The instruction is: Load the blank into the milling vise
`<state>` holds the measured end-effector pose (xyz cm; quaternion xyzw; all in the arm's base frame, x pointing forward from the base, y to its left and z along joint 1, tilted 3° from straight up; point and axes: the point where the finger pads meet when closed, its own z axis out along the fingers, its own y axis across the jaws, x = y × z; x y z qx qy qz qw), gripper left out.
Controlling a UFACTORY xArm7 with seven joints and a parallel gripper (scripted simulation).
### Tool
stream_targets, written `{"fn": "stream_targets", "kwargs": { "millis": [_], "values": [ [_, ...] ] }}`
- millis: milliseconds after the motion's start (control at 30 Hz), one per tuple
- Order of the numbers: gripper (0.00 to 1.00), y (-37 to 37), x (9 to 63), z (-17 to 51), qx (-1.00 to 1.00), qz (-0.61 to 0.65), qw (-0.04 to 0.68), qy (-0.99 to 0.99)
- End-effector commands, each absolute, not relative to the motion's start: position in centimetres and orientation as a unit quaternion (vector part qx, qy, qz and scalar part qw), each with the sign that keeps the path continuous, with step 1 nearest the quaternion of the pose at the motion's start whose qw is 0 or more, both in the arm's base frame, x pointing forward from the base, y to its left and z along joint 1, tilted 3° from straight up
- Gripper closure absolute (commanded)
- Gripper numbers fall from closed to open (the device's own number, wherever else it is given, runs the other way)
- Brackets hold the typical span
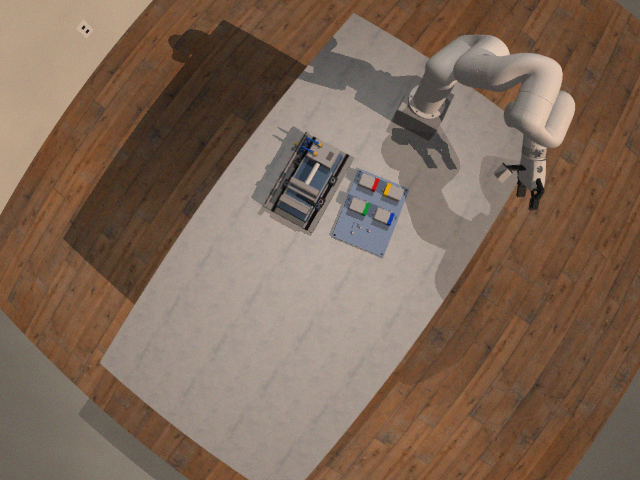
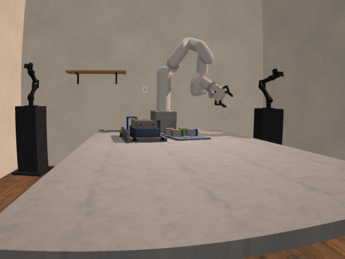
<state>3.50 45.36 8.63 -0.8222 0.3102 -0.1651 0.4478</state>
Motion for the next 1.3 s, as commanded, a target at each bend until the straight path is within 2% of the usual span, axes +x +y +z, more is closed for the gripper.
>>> {"fn": "stream_targets", "kwargs": {
  "millis": [0,533,567,1267],
  "values": [
    [0.00,45.43,3.46,8.75,-0.822,-0.165,0.449,0.310],
    [0.00,45.43,3.46,8.75,-0.822,-0.165,0.449,0.310],
    [0.60,45.43,3.46,8.75,-0.822,-0.165,0.449,0.310],
    [0.60,45.43,3.46,8.75,-0.822,-0.165,0.449,0.310]
  ]
}}
